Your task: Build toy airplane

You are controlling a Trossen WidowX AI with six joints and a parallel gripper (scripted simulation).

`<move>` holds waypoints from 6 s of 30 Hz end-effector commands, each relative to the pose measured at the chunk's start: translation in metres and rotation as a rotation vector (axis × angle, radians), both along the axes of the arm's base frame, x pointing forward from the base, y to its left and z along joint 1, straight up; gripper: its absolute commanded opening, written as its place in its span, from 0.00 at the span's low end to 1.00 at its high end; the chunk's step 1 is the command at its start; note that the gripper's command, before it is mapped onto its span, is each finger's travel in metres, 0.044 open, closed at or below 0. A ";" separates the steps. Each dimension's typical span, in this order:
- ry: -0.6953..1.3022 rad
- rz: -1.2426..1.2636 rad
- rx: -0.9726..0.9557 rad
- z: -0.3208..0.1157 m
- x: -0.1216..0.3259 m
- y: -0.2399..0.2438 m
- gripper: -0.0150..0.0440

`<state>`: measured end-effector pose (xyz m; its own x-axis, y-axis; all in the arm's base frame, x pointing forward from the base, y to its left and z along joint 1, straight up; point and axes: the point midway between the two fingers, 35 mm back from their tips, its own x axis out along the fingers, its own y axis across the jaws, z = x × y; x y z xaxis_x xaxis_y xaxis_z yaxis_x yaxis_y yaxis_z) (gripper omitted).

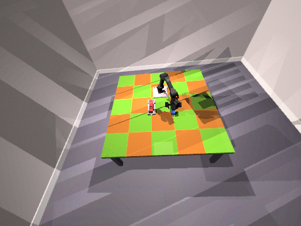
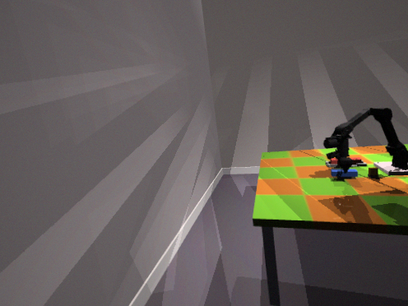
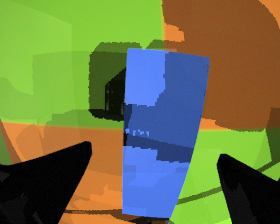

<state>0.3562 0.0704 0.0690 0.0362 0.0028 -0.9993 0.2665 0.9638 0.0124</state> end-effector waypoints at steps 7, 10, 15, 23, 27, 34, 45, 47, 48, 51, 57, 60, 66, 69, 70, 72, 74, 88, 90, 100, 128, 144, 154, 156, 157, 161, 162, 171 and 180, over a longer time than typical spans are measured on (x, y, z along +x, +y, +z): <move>0.003 -0.006 0.001 -0.016 -0.001 0.000 1.00; 0.003 -0.006 0.001 -0.021 -0.001 0.000 1.00; 0.003 -0.006 0.001 -0.025 -0.001 0.000 0.96; 0.003 -0.006 0.001 -0.025 -0.001 0.000 0.60; 0.003 -0.006 0.001 -0.025 -0.001 0.000 0.55; -0.012 -0.002 0.001 -0.021 0.002 0.000 0.34; -0.077 0.013 0.000 0.008 0.012 0.001 0.25; -0.074 0.013 0.000 0.015 0.012 0.001 0.25; -0.072 0.012 -0.001 0.018 0.012 0.001 0.25; -0.067 0.011 -0.001 0.028 0.012 0.001 0.25; -0.054 0.008 -0.001 0.047 0.010 0.001 0.25; -0.046 0.006 0.000 0.056 0.009 0.001 0.25; -0.027 0.002 0.000 0.074 0.005 0.000 0.25; -0.018 0.000 0.001 0.083 0.002 0.000 0.25; -0.014 -0.001 0.001 0.086 0.001 0.000 0.25; -0.008 -0.003 0.001 0.092 -0.001 0.000 0.25; -0.001 -0.004 0.001 0.098 -0.003 0.000 0.25; 0.003 -0.164 0.004 0.097 -0.005 -0.032 0.25; 0.003 -0.198 0.004 0.096 -0.005 -0.038 0.25; 0.003 -0.366 0.007 0.091 -0.009 -0.071 0.25; 0.002 -0.843 0.013 0.076 -0.036 -0.157 0.25; 0.000 -1.128 0.019 0.066 -0.063 -0.201 0.25; -0.001 -1.306 0.023 0.060 -0.082 -0.226 0.25; -0.001 -1.341 0.023 0.059 -0.087 -0.230 0.25; -0.001 -1.359 0.024 0.058 -0.089 -0.232 0.25; -0.002 -1.431 0.025 0.056 -0.098 -0.241 0.25; -0.002 -1.448 0.025 0.055 -0.100 -0.243 0.25; -0.003 -1.510 0.027 0.053 -0.107 -0.250 0.43; -0.003 -1.510 0.027 0.053 -0.107 -0.250 0.58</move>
<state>0.2482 -0.1798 0.1216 0.0197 -0.0220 -0.9996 0.9792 -0.2013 0.0237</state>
